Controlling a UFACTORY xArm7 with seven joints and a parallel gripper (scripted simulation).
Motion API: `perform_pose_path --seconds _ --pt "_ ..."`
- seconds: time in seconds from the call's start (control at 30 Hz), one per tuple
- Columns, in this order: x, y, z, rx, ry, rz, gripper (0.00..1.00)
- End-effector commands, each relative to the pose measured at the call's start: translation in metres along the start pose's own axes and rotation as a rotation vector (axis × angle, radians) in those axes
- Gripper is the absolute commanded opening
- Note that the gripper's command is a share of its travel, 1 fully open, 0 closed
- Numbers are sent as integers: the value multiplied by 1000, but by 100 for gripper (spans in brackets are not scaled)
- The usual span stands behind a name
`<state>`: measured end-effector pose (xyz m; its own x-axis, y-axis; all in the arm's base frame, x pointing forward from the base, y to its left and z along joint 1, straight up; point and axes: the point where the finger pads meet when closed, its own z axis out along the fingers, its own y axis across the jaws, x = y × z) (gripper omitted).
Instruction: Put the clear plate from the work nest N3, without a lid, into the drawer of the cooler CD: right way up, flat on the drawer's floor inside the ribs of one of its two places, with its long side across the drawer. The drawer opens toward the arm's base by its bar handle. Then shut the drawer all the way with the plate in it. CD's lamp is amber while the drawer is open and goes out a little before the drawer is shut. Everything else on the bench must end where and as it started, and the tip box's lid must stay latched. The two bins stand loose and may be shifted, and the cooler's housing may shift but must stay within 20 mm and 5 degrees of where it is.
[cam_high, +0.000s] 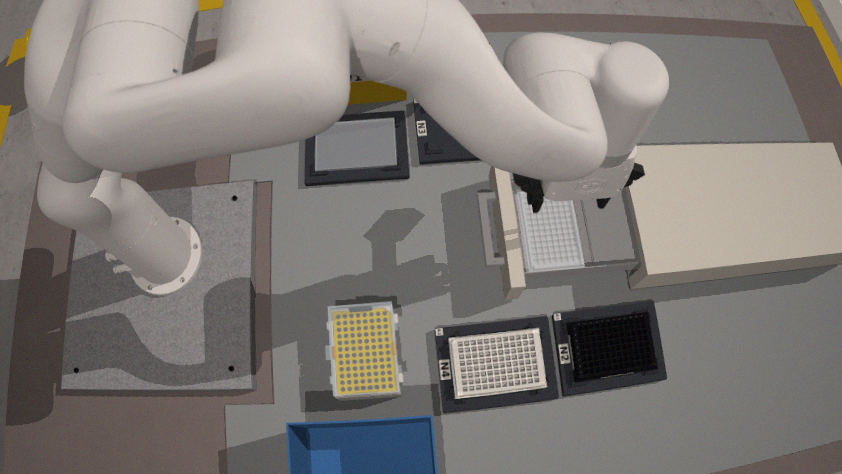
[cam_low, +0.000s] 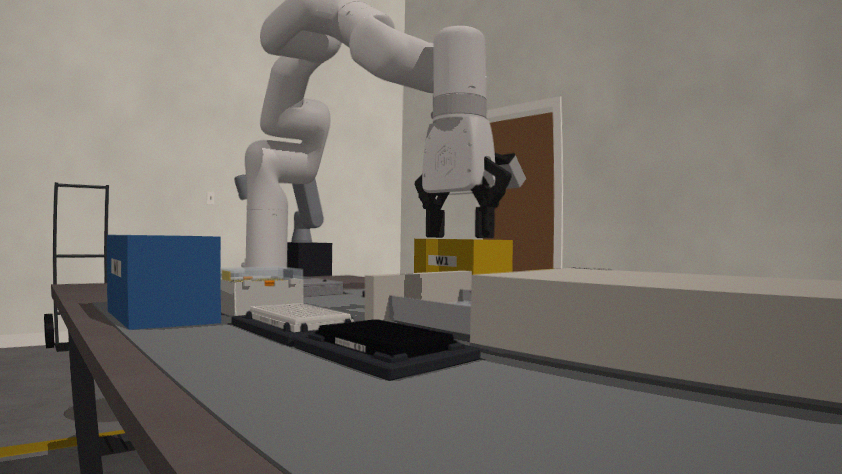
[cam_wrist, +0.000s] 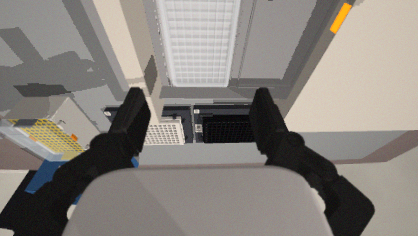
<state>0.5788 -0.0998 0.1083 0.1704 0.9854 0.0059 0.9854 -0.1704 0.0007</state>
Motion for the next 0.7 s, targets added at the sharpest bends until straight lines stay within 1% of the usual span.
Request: perform_pose_path --seconds 0.0,0.1,0.5,0.67 --pt "0 1 -9 -5 0 0 100" --pt "0 1 -11 -5 0 0 100" --pt "0 1 -31 -5 0 0 100" --pt "0 1 -31 -5 0 0 100"
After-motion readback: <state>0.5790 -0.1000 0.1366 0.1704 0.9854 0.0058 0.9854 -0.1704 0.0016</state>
